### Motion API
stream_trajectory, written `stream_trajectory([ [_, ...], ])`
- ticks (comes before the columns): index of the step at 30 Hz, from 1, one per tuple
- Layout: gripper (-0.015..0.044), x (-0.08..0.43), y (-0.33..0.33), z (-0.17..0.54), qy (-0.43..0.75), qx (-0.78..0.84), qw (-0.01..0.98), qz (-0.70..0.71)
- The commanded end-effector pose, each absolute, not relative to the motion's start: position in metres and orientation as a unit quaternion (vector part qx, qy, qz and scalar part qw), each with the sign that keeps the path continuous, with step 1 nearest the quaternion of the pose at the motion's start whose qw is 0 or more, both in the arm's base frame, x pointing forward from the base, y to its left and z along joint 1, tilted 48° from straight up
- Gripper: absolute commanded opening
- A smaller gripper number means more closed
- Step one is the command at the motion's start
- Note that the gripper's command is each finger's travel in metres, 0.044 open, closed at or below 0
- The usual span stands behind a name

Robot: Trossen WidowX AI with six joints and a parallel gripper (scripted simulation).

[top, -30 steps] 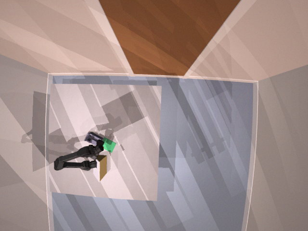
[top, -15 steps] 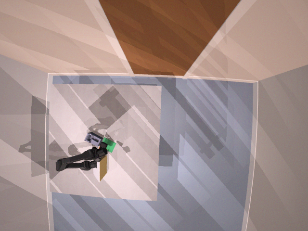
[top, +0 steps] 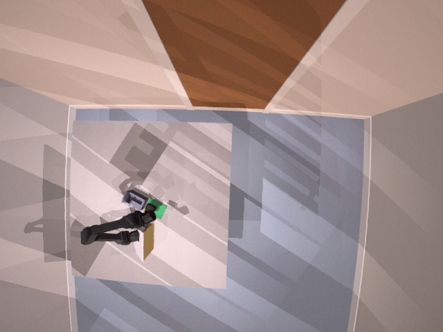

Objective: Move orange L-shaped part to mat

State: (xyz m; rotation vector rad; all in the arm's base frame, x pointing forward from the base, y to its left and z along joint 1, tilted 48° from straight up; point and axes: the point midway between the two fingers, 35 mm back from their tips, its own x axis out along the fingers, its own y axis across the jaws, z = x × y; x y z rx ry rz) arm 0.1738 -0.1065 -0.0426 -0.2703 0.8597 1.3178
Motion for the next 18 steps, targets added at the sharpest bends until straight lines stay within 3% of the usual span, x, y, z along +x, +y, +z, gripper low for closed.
stream_trajectory([
  [1, 0.0, 0.173, -0.099, -0.047, 0.385, -0.116, 0.698, 0.592],
  [18, 0.0, 0.173, -0.079, -0.065, 0.384, -0.116, 0.699, 0.592],
])
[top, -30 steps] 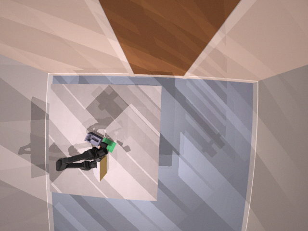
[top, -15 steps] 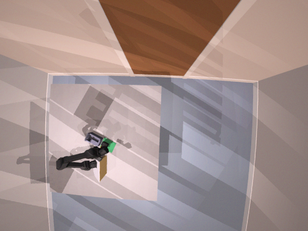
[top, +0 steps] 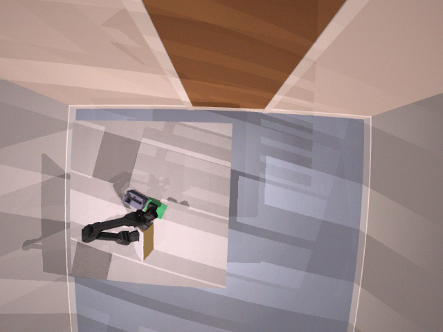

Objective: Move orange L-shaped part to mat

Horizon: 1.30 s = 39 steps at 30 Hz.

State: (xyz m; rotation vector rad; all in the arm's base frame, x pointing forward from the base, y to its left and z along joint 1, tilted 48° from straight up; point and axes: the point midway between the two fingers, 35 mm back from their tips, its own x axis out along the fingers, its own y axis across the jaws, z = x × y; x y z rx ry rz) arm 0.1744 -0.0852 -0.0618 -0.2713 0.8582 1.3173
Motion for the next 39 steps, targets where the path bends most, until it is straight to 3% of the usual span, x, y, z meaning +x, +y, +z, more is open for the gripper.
stream_trajectory([
  [1, 0.0, 0.173, -0.077, -0.066, 0.384, -0.116, 0.699, 0.592],
  [37, 0.0, 0.173, -0.064, -0.079, 0.384, -0.118, 0.697, 0.594],
  [39, 0.0053, 0.173, -0.064, -0.079, 0.384, -0.118, 0.697, 0.594],
])
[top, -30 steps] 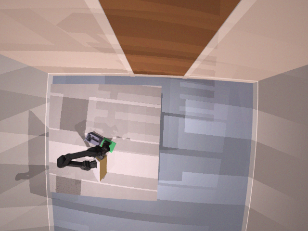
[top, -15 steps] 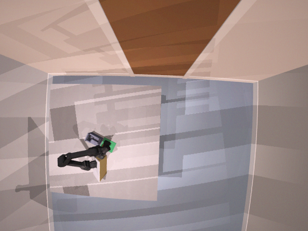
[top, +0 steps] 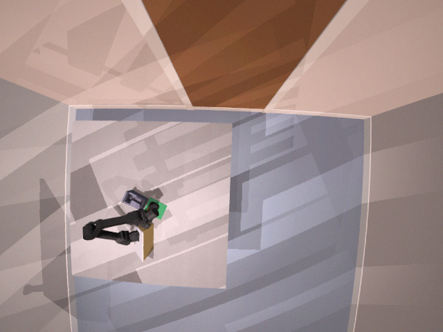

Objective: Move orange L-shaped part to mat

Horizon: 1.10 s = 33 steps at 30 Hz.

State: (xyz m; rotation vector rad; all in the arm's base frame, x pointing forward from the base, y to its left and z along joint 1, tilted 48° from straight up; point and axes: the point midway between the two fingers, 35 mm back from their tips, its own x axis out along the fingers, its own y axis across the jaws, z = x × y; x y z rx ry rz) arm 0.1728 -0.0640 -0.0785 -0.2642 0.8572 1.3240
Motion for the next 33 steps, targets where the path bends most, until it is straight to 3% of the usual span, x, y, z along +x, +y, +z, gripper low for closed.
stream_trajectory([
  [1, 0.0079, 0.173, -0.064, -0.079, 0.384, -0.118, 0.697, 0.594],
  [13, 0.0394, 0.176, -0.1, -0.05, 0.386, -0.118, 0.698, 0.592],
  [17, 0.04, 0.173, -0.129, -0.019, 0.385, -0.116, 0.698, 0.592],
  [33, 0.04, 0.176, -0.128, -0.024, 0.386, -0.121, 0.705, 0.583],
])
